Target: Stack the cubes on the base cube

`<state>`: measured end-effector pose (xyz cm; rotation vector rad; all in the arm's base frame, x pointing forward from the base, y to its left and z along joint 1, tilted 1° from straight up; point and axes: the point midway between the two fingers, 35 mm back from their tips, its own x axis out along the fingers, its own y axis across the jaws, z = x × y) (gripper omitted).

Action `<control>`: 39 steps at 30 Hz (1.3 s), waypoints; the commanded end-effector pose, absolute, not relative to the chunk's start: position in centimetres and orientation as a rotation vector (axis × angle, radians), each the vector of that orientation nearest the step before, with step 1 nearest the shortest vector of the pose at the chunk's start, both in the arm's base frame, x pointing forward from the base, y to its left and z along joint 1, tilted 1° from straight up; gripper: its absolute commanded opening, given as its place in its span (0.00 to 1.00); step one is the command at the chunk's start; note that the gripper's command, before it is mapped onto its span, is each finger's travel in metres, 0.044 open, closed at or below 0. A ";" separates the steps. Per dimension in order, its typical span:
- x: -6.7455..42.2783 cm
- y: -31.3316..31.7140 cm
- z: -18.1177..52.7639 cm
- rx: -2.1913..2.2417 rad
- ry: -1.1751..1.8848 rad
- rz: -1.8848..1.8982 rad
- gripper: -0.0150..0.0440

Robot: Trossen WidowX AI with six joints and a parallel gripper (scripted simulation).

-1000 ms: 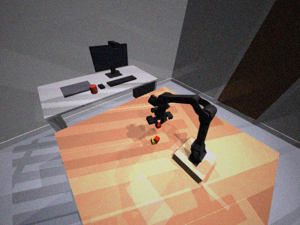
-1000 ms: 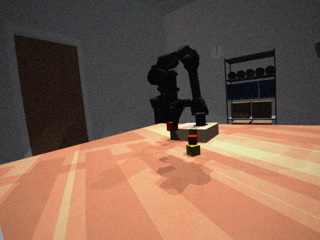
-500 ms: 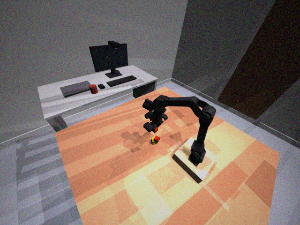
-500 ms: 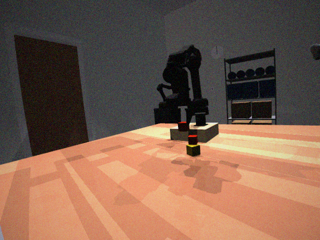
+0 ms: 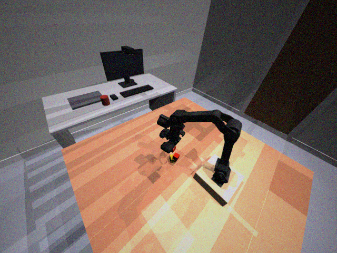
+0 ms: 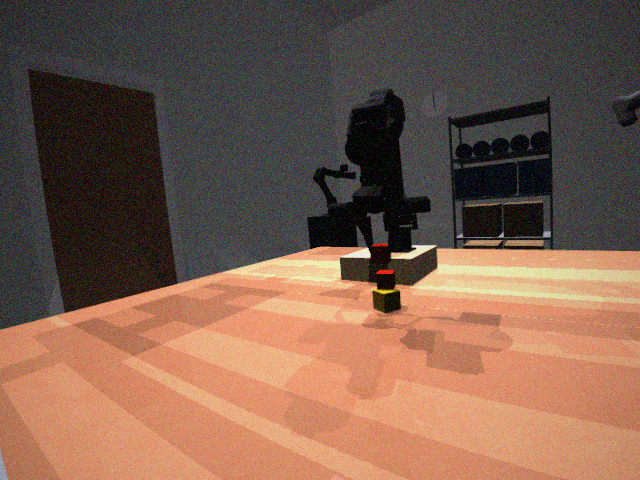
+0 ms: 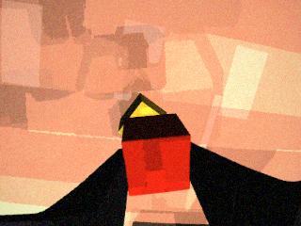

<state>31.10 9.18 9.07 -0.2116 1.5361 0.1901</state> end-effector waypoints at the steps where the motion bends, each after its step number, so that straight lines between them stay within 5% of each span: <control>1: 31.0 9.4 8.1 -0.221 1.536 0.206 0.43; 39: 31.2 9.4 3.3 -0.222 1.536 0.206 0.43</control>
